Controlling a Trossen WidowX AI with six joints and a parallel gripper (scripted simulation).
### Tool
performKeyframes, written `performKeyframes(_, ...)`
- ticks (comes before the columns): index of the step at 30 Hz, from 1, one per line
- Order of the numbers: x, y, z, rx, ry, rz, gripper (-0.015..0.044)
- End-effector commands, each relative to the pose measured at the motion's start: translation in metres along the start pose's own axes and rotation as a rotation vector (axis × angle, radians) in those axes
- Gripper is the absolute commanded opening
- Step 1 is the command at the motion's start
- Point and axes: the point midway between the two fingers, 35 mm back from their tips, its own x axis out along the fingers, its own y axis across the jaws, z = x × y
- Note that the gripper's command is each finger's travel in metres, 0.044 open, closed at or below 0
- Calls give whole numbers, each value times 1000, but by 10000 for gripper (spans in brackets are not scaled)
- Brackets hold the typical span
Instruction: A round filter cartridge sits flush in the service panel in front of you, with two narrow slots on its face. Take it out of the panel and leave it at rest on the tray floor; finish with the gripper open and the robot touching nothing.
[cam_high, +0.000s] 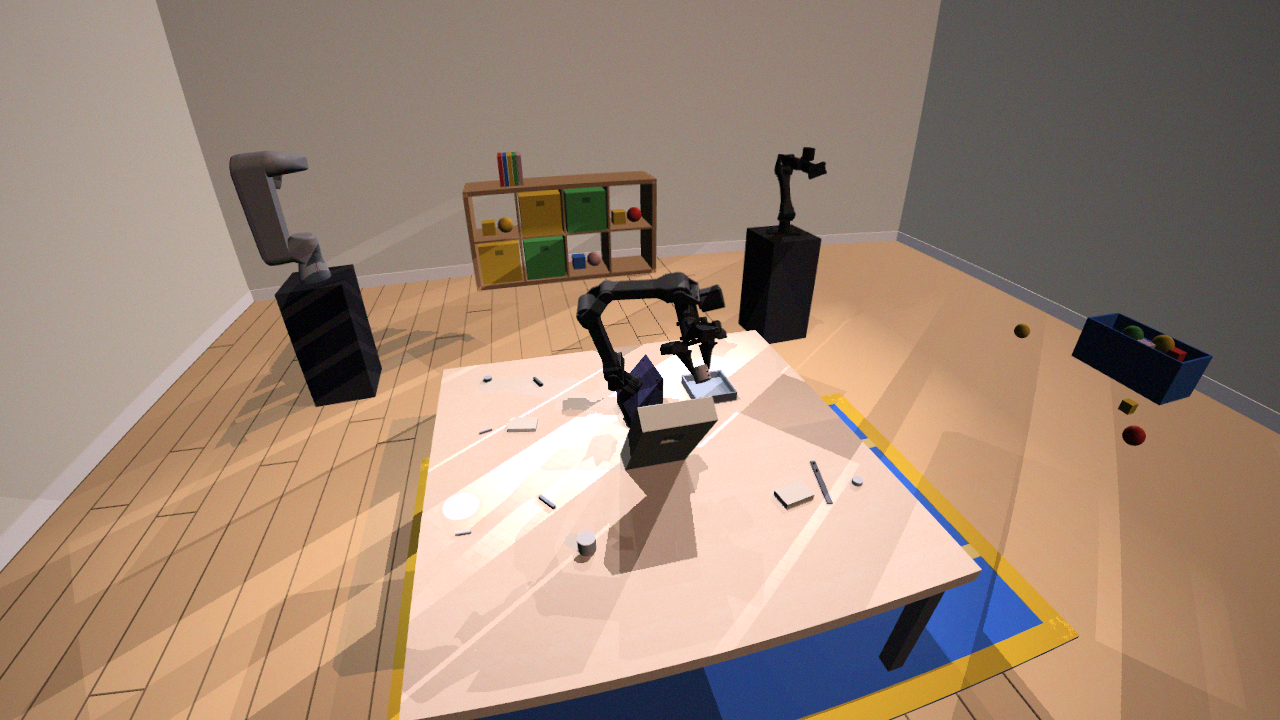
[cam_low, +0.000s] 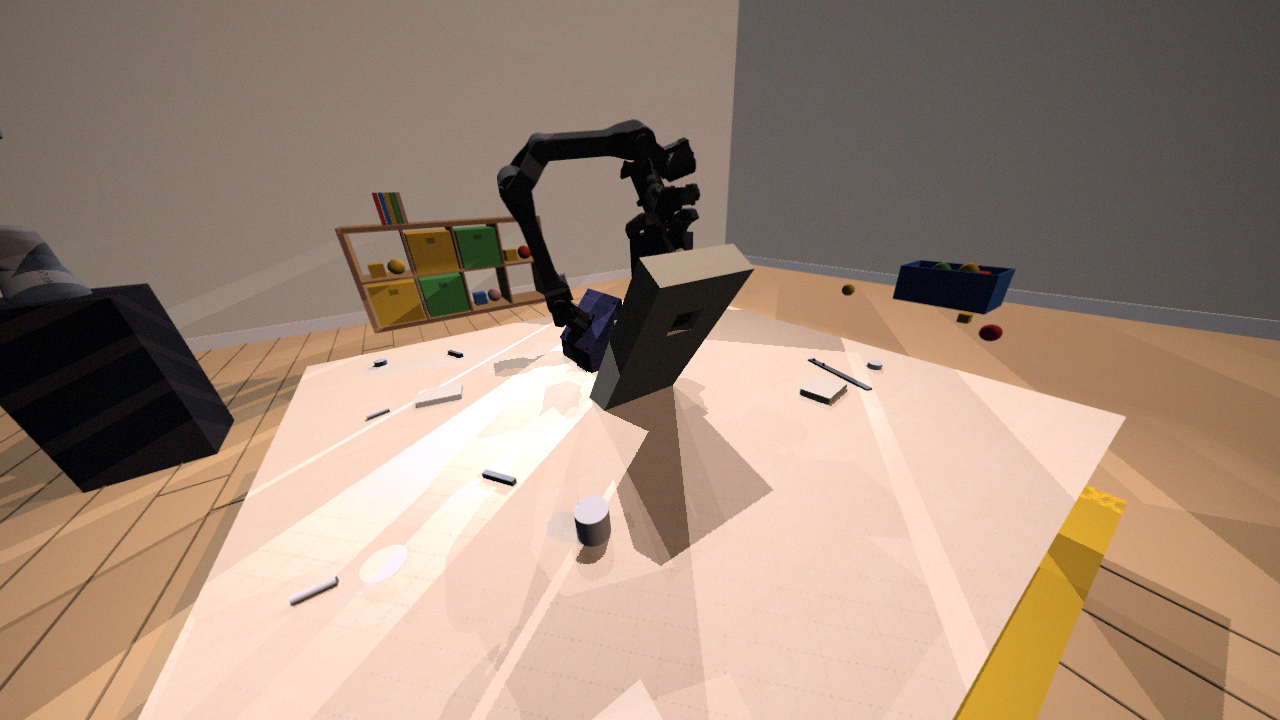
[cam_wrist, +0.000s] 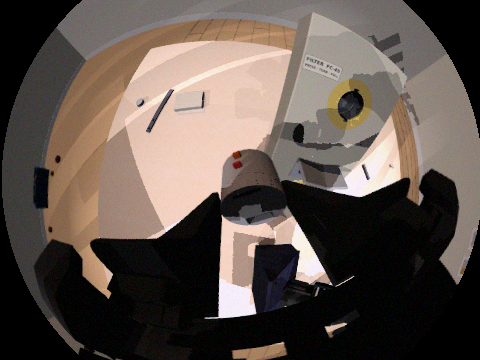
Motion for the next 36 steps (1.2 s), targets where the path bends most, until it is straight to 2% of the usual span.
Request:
performKeyframes(1,-4,36,-17,-174,12,91,0)
performKeyframes(15,-26,134,-66,-704,-42,395,0)
performKeyframes(27,-26,142,-73,-747,-51,418,0)
performKeyframes(36,-13,177,-126,-915,-73,506,0)
